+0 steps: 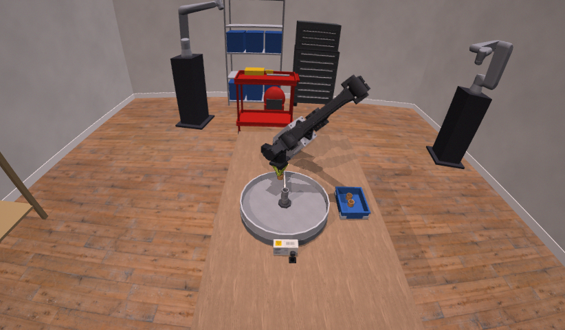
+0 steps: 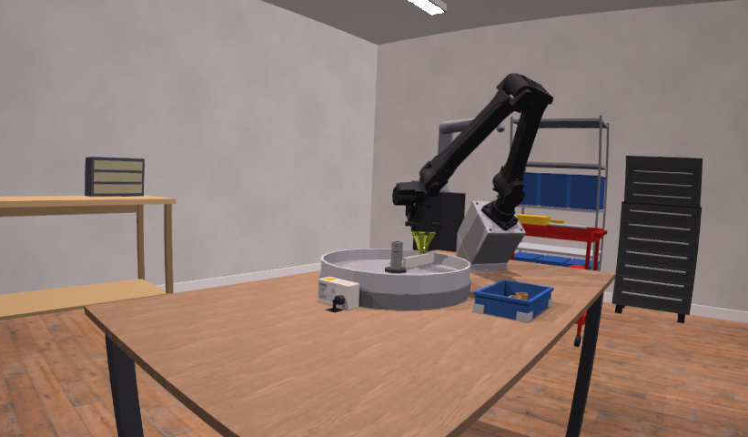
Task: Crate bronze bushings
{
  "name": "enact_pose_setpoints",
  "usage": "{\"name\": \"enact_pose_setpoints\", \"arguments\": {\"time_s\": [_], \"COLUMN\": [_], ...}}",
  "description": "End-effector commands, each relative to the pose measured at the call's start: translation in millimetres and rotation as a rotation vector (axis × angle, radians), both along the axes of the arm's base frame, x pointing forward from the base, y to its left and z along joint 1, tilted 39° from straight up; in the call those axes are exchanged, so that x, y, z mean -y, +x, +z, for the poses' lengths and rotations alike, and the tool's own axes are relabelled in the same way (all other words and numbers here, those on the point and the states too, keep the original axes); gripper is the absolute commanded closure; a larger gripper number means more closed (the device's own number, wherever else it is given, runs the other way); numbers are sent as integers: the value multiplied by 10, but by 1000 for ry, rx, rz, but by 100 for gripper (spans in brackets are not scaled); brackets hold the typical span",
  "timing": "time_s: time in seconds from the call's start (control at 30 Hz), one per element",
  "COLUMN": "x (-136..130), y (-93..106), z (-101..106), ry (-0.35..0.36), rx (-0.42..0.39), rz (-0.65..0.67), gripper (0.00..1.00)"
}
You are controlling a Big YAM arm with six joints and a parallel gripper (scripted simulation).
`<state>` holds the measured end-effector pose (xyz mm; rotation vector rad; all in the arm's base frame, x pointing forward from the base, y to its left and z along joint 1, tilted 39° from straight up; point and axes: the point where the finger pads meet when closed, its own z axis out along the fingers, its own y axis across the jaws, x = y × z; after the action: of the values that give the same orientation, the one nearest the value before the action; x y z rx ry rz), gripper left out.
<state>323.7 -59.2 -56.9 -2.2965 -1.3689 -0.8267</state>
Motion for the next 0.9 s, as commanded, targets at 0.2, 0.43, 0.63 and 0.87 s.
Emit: {"name": "enact_pose_setpoints", "arguments": {"time_s": [0.2, 0.43, 0.63, 0.87], "x": [9, -82, -16, -16], "y": [121, 55, 85, 85], "z": [19, -87, -38, -38], "ry": [-11, 0, -7, -7], "rx": [22, 1, 15, 15], "rz": [2, 2, -9, -8], "gripper": [88, 88, 88, 88]}}
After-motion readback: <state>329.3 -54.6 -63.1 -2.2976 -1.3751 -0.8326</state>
